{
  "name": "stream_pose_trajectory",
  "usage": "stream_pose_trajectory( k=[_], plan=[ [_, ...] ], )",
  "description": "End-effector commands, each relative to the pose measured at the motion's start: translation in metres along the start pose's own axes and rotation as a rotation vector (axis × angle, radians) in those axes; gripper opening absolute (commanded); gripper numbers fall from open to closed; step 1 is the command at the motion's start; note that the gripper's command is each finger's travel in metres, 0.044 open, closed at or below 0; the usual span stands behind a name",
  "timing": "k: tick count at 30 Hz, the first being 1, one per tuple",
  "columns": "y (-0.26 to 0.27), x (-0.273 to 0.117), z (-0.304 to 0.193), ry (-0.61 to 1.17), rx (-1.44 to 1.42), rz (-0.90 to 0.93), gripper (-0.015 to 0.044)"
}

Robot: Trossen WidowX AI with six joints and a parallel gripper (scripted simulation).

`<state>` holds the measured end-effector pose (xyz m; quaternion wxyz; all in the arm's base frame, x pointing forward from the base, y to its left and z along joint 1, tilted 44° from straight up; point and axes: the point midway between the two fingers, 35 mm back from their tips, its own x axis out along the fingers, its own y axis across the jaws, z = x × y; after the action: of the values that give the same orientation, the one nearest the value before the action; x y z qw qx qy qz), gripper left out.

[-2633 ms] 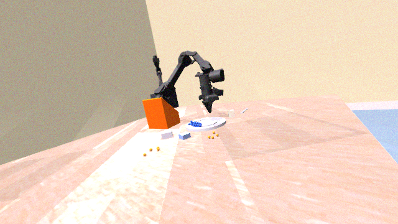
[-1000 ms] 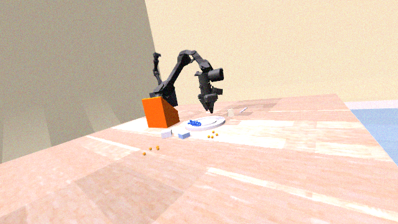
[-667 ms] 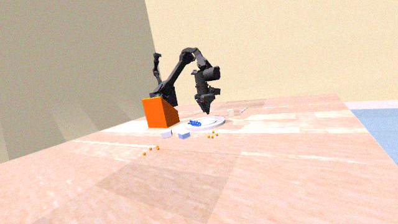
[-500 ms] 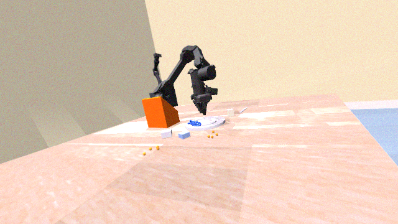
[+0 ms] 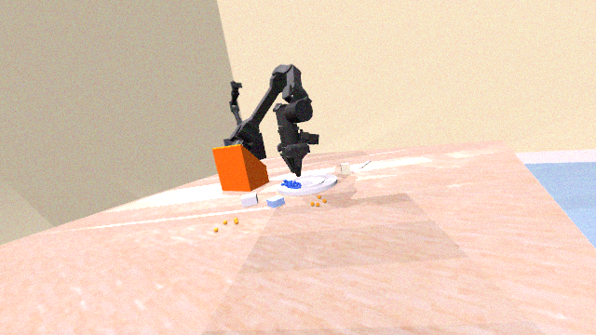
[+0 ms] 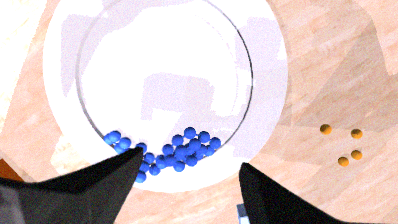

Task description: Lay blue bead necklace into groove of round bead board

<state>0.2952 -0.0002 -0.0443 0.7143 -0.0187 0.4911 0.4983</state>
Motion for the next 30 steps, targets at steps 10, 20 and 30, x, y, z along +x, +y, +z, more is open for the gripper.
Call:
stream_pose_trajectory(
  k=[10,20,30],
  plan=[
    [-0.001,0.014,-0.001,-0.002,0.002,-0.001,0.031],
    [-0.001,0.031,-0.001,-0.002,0.001,0.0,0.031],
    [-0.003,0.031,0.0,0.0,-0.007,-0.004,0.0231]
  ],
)
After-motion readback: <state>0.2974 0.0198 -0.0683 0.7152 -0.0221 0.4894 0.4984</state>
